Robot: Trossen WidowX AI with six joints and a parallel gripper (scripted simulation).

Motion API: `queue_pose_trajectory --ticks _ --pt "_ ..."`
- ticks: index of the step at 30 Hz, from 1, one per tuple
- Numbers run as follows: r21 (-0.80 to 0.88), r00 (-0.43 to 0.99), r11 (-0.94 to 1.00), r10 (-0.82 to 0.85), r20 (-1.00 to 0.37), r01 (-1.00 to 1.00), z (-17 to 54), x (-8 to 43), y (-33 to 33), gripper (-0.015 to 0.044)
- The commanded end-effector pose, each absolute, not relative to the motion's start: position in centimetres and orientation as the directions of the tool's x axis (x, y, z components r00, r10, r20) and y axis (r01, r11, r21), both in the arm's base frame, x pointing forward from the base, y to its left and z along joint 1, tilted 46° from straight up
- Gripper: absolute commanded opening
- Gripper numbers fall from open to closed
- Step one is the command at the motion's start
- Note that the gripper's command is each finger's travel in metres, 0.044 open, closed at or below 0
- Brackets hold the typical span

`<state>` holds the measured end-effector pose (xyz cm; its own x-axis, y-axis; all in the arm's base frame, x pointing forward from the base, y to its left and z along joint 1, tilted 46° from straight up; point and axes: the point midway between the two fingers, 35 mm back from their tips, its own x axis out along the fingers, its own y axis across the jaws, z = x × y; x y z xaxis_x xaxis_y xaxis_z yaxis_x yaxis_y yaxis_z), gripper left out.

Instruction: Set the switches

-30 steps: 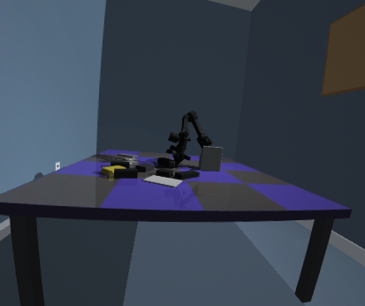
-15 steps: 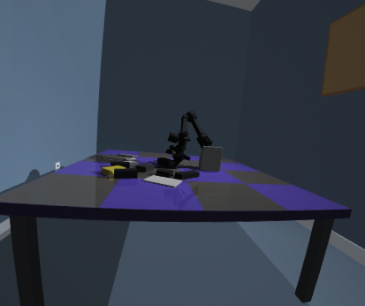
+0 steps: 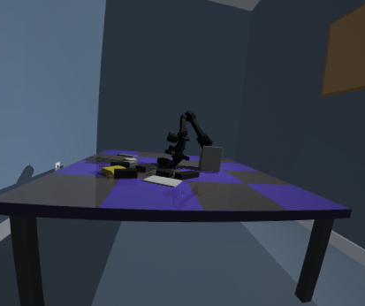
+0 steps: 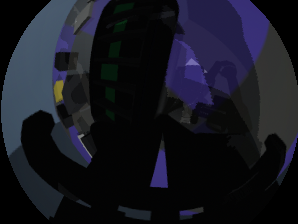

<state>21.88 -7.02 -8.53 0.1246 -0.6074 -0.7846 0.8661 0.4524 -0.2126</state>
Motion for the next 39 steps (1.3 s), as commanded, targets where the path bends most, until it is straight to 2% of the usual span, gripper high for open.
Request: queue_pose_trajectory --ticks 1,39 --pt "-0.187 0.142 0.453 -0.599 -0.788 0.872 -8.7 22.9 -6.7 0.0000" --pt "-0.186 0.143 0.453 -0.599 -0.788 0.872 -9.6 24.6 -6.1 0.0000"
